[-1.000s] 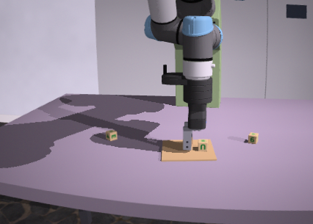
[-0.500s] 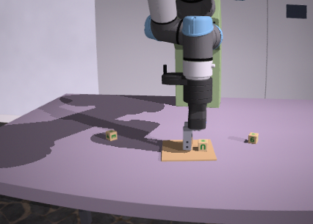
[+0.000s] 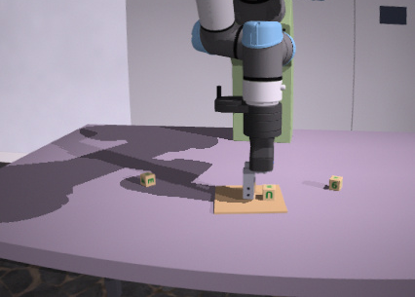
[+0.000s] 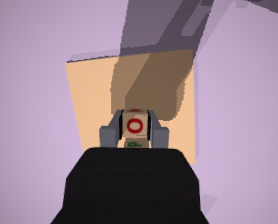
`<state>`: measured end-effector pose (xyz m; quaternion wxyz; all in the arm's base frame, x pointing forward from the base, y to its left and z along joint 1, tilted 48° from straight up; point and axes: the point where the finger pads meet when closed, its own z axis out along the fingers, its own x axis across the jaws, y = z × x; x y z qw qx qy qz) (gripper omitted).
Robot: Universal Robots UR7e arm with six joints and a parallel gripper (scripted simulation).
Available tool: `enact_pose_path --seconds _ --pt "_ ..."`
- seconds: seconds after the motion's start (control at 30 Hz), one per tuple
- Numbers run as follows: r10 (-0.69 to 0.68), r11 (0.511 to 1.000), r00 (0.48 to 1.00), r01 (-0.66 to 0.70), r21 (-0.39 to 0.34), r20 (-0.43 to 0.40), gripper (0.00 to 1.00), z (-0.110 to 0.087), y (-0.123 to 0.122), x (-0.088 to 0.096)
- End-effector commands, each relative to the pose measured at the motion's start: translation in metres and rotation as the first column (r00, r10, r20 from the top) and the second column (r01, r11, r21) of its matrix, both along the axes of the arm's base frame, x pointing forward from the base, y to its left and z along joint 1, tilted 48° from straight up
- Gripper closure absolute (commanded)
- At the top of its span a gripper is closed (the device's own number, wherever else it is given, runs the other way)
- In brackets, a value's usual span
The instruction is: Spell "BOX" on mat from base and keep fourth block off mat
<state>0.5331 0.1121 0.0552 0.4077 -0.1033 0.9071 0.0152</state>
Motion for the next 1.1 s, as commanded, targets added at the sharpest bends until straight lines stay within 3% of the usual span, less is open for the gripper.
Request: enact_pose_path --seconds 0.0,1.07 --pt "0.000 1.000 1.000 0.000 0.000 0.001 0.51 0.0005 0.0001 0.0000" --pt "0.000 1.000 1.000 0.000 0.000 0.001 0.51 -0.0020 0.0005 0.0028"
